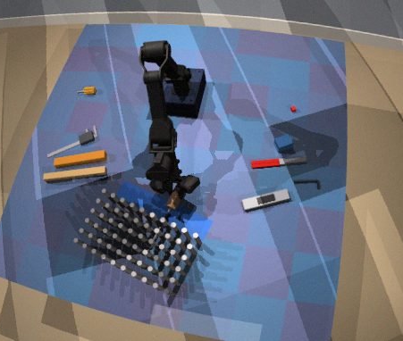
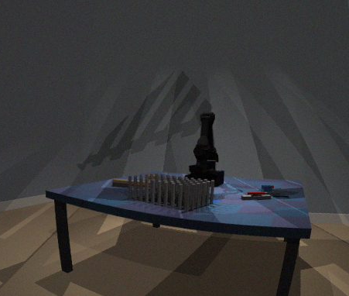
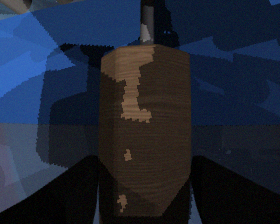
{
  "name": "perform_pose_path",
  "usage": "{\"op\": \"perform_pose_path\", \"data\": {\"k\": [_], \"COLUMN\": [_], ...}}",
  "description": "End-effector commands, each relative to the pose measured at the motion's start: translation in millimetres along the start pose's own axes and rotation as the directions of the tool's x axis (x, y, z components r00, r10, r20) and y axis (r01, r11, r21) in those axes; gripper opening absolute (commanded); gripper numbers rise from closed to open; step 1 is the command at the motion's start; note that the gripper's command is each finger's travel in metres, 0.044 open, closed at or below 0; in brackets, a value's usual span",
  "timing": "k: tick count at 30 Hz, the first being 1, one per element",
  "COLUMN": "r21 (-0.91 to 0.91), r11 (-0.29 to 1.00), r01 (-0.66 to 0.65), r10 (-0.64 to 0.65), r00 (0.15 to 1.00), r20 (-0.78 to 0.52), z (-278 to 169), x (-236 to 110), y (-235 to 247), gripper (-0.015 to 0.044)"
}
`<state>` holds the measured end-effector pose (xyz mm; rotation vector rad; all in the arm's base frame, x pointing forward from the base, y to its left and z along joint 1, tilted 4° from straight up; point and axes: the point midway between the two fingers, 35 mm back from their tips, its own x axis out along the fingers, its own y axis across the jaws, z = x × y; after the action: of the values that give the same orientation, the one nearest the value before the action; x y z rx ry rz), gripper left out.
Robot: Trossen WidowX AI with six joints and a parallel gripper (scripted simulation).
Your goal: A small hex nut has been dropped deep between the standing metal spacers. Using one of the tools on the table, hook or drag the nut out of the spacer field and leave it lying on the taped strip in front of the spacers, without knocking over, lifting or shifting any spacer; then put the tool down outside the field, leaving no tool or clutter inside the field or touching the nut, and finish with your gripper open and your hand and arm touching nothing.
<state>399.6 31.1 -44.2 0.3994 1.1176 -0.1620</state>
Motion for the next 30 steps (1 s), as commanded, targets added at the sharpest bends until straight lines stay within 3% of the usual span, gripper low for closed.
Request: {"op": "perform_pose_path", "data": {"k": [1, 30], "r21": [0.003, 0.003], "r11": [1.000, 1.000], "r01": [-0.001, 0.000], "r10": [0.001, 0.000], "r00": [1.000, 1.000], "r20": [0.011, 0.011], "z": [1.9, -5.3], "x": [-4.7, -2.3], "y": [0.9, -1.6], "gripper": [0.0000, 0.0000]}}
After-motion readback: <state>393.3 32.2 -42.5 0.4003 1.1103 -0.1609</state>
